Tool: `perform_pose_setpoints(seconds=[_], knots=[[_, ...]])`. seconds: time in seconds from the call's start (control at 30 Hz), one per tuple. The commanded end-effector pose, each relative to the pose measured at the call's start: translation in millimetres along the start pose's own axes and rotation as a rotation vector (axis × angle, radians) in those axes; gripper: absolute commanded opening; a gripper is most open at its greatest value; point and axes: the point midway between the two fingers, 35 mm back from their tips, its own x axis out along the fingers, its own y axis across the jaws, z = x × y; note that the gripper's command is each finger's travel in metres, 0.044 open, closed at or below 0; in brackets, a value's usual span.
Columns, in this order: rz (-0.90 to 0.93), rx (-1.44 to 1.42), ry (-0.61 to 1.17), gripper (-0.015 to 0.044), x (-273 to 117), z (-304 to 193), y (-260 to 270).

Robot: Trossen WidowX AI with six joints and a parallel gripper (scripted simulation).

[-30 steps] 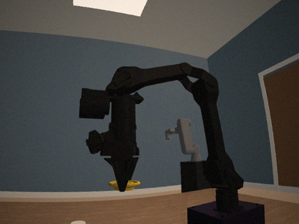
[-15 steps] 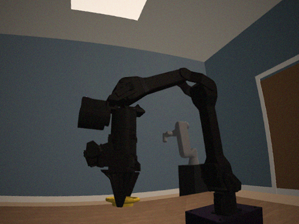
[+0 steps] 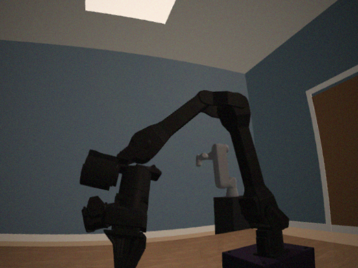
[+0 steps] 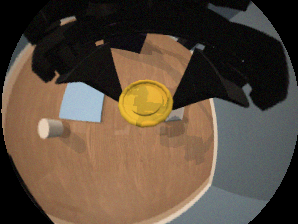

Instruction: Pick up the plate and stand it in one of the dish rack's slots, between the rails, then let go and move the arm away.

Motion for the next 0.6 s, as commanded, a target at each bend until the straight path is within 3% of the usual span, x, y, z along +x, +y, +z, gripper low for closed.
perform_pose_setpoints(seconds=[0.0, 0.57], knots=[[0.081, -0.05, -0.028, 0.0, 13.9, 4.4, -3.1], [0.377, -0.31, -0.228, 0.0, 50.2, 14.9, -12.9]])
